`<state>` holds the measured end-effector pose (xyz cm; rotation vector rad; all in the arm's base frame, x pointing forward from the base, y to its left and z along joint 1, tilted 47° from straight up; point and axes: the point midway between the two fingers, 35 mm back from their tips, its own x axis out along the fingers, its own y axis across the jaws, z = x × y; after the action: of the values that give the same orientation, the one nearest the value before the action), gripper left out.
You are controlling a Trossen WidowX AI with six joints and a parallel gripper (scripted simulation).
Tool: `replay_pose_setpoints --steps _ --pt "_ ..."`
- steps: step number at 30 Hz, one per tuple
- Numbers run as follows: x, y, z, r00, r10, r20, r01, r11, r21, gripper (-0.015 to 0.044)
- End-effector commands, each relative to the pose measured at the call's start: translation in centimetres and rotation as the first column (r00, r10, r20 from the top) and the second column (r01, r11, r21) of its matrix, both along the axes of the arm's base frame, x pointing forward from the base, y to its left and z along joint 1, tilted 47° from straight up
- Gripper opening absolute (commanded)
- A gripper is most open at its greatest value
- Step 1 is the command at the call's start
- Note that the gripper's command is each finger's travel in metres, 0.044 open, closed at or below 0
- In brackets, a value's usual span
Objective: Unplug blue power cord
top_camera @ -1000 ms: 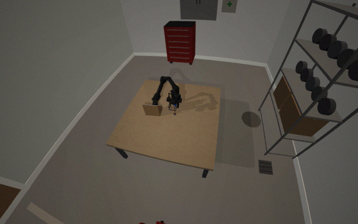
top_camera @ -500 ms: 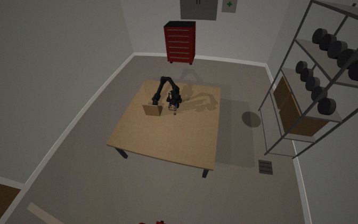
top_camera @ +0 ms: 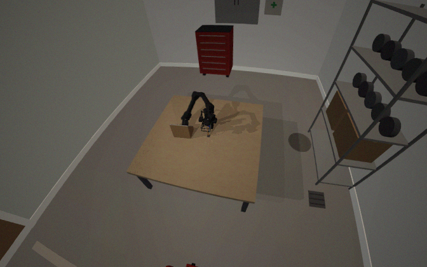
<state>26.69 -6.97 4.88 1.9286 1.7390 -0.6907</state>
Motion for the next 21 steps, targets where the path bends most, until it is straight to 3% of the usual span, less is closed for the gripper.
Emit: replay_pose_setpoints --steps 1,10,21 --pt "-0.3 -3.2 -2.0 1.000 -0.015 -0.005 0.015 0.997 -0.075 0.0000" --pt "-0.6 -4.3 -2.8 1.000 -0.016 -0.005 0.016 0.997 -0.075 0.0000" --pt "-0.4 -3.1 -2.3 1.000 -0.017 -0.005 0.016 0.997 -0.069 0.0289"
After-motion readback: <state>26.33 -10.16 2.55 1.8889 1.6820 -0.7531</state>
